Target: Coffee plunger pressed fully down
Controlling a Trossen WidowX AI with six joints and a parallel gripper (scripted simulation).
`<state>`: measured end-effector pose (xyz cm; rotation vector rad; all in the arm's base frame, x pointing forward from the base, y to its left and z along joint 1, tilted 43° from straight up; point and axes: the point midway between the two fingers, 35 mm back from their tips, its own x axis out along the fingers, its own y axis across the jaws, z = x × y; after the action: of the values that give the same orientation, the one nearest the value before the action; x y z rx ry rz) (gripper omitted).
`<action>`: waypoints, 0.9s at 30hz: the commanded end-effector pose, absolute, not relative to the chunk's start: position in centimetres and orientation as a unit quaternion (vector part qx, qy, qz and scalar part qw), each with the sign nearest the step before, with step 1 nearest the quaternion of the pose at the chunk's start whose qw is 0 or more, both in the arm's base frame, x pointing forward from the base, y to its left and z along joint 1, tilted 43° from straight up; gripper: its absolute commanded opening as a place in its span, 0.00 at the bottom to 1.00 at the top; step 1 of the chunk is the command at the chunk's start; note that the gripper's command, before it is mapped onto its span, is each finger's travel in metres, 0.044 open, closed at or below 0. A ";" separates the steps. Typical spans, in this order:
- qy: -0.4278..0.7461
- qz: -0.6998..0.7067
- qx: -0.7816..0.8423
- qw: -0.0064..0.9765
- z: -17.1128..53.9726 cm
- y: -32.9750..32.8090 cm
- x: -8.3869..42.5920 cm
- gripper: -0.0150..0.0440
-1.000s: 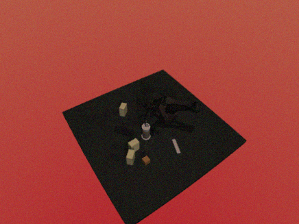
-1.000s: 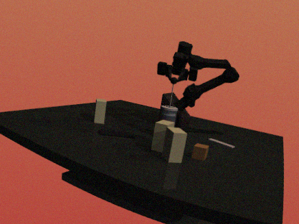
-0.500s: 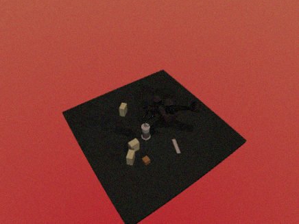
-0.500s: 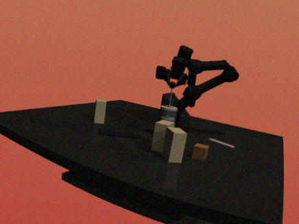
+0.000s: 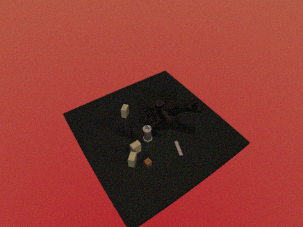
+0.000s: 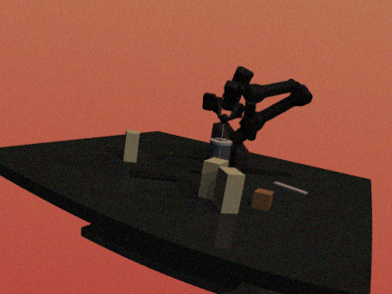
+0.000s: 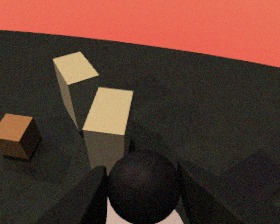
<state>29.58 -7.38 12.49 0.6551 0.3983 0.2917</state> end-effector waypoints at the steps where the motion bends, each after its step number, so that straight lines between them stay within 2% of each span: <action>1: 0.210 0.139 0.331 0.909 10.6 -6.3 29.4 0.47; 27: 0.202 0.141 0.335 0.909 9.2 -4.2 30.6 0.47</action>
<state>30.63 -4.86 9.96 0.6619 0.3880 0.2767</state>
